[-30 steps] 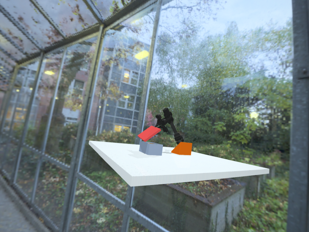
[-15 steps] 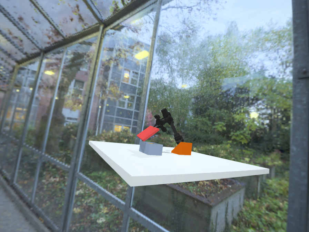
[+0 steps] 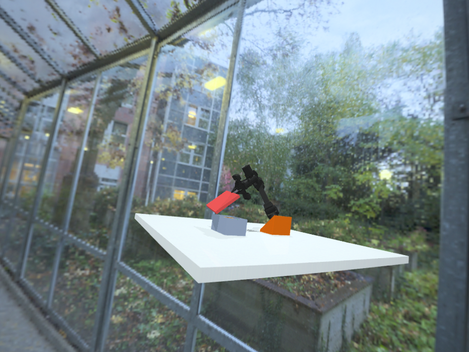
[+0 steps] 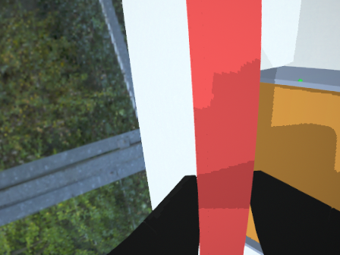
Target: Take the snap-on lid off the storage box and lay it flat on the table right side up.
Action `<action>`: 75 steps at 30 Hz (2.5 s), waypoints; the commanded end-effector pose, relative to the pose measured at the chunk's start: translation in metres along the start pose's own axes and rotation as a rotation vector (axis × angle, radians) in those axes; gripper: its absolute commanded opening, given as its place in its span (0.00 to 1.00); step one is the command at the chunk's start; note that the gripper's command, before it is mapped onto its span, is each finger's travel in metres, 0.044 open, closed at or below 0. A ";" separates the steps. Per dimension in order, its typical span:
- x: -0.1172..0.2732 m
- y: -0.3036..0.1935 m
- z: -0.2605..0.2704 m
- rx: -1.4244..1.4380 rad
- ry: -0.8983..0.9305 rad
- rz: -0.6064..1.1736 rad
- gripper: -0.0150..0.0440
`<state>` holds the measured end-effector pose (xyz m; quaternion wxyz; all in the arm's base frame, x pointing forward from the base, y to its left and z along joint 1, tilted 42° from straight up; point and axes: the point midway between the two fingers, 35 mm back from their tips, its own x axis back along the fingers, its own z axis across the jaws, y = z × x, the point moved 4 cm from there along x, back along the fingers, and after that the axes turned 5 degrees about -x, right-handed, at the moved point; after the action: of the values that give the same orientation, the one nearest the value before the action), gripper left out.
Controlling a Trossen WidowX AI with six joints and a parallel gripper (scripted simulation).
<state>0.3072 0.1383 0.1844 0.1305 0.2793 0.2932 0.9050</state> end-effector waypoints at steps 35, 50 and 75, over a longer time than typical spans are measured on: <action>0.007 0.076 0.004 0.004 0.008 0.006 0.25; 0.009 0.106 0.005 0.005 0.008 0.005 0.25; 0.012 0.156 0.007 0.007 0.009 0.003 0.25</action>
<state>0.2908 0.0252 0.2782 0.1311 0.2851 0.2983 0.9014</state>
